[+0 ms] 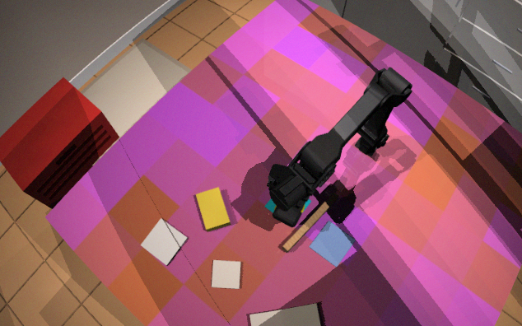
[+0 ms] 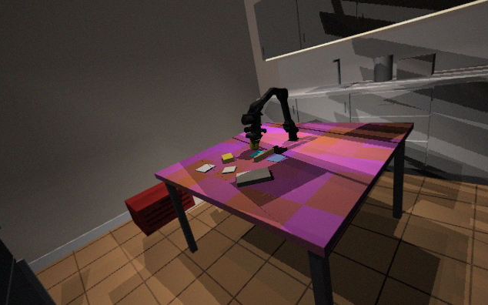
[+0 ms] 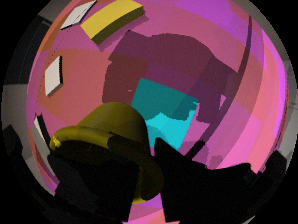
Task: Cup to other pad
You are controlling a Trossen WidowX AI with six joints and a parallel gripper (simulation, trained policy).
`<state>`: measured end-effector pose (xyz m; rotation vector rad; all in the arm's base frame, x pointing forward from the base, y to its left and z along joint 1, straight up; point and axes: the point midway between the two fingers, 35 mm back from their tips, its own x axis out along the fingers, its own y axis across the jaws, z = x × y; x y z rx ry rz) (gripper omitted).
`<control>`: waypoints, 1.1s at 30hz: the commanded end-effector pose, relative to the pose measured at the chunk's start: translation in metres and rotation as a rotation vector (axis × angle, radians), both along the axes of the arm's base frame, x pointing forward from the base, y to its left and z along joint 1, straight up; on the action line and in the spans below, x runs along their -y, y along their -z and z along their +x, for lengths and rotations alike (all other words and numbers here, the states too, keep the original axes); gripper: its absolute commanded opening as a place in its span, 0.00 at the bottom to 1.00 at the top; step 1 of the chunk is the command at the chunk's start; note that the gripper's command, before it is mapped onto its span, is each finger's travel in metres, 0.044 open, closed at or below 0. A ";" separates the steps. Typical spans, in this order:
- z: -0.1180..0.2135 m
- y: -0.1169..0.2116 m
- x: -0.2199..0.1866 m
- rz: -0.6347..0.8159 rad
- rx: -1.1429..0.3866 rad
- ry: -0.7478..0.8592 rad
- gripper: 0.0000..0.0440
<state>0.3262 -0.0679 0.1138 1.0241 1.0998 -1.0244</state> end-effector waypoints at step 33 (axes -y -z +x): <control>-0.028 0.021 0.017 0.021 0.087 0.077 0.41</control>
